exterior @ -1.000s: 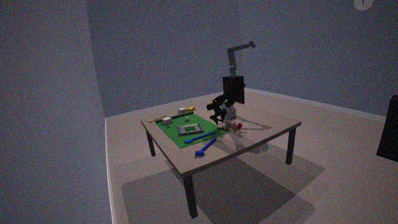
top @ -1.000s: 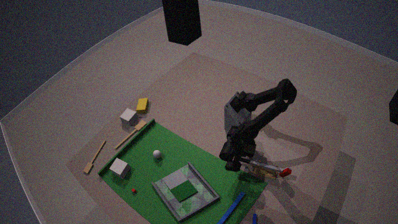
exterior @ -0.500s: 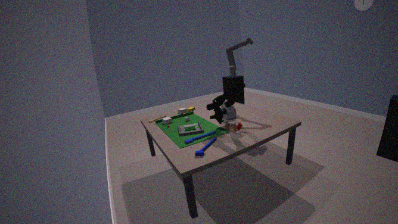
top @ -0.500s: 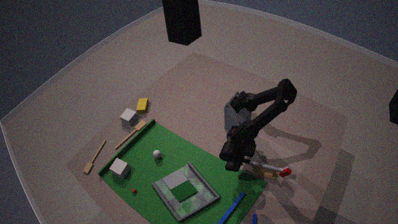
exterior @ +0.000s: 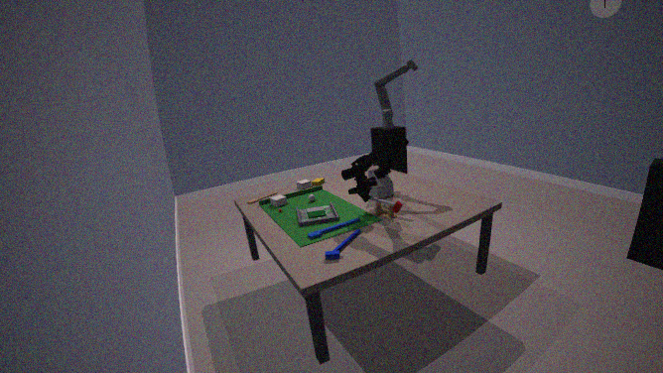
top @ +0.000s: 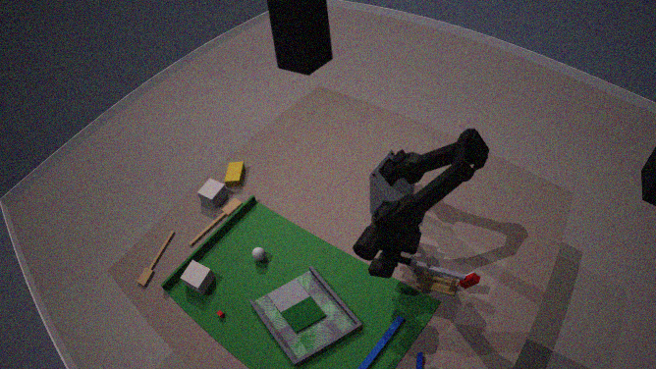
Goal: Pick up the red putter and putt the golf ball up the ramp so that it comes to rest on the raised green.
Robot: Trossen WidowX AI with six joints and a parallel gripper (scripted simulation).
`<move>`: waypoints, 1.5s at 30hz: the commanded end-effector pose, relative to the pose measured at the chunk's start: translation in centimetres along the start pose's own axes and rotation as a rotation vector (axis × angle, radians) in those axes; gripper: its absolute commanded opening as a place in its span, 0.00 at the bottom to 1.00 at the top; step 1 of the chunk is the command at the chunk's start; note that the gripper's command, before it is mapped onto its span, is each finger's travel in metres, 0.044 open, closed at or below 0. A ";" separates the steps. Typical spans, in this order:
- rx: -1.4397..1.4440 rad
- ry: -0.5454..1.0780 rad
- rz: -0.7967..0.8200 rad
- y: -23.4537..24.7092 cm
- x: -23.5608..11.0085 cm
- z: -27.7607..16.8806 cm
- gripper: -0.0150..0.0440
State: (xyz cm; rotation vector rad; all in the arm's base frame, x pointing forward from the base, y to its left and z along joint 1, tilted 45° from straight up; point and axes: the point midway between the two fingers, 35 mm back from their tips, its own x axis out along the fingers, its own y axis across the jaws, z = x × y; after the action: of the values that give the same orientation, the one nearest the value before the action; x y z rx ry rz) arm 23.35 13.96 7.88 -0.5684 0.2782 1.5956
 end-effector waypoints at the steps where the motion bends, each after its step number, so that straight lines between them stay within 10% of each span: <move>1: -0.014 0.000 -0.013 -0.5 -1.8 0.5 0.25; 17: -0.012 -0.018 -0.013 0.0 -7.2 2.5 0.25; 45: 1.086 0.173 -0.160 1.2 -13.8 -15.7 0.25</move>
State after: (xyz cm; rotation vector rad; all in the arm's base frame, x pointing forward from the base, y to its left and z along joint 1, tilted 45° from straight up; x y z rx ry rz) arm 25.66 -3.89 2.97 0.0315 1.0282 1.1067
